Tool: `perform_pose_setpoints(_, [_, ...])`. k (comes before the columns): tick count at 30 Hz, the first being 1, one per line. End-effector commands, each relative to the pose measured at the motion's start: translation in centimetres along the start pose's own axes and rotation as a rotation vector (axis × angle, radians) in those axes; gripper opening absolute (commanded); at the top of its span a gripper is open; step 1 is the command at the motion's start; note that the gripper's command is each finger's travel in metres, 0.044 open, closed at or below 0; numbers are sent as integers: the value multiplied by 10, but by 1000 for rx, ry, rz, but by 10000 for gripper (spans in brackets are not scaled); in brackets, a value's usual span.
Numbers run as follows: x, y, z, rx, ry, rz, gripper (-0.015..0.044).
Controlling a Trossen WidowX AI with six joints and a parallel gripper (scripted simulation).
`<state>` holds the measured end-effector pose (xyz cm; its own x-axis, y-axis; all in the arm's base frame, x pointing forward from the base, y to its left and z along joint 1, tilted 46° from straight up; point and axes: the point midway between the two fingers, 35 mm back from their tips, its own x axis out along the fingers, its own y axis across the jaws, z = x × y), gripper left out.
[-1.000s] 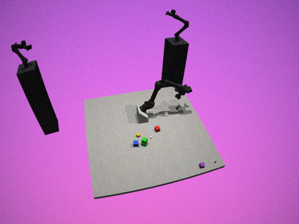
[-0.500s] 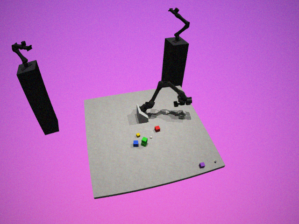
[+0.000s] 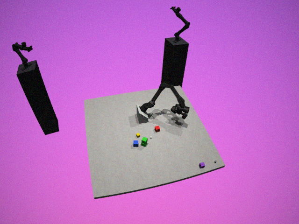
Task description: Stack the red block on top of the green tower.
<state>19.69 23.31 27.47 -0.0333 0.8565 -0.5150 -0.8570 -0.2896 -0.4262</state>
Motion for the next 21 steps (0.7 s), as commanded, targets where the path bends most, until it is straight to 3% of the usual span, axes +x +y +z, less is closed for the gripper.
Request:
perform_pose_setpoints(1, [-7, -3, -31, 183, 55, -21, 440])
perform_pose_setpoints(21, [-74, 31, -180, 1262, 209, -214, 440])
